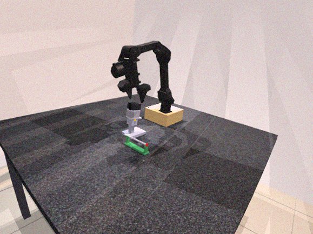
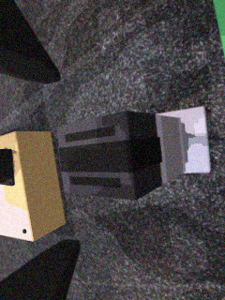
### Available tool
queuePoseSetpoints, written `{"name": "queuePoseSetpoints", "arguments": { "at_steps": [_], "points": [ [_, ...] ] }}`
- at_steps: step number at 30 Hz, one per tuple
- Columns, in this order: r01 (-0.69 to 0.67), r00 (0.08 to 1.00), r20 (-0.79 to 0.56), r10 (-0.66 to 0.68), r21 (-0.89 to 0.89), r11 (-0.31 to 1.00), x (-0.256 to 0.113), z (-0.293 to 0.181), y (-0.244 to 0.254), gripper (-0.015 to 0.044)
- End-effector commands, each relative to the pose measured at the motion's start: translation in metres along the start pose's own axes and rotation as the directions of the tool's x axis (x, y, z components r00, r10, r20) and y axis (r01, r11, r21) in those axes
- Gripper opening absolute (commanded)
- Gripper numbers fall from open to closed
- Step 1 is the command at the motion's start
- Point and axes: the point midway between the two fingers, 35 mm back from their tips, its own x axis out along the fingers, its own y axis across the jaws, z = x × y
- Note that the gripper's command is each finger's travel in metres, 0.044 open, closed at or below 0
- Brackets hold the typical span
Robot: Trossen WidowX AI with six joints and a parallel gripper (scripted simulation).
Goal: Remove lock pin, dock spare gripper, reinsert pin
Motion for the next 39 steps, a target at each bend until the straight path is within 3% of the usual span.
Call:
{"name": "queuePoseSetpoints", "arguments": {
  "at_steps": [1, 31, 36, 39],
  "points": [
    [-0.002, 1.0, 0.025, 0.002, 0.003, 1.0, -0.007, -0.003, 0.0, 0.044],
    [-0.008, 0.979, 0.203, 0.008, 0.002, 1.0, -0.049, -0.022, 0.0, 0.044],
    [-0.006, 0.984, 0.179, 0.006, -0.001, 1.0, -0.042, -0.019, 0.0, 0.044],
    [-0.008, 0.984, 0.179, 0.008, -0.001, 1.0, -0.042, -0.023, 0.018, 0.0361]
  ]
}}
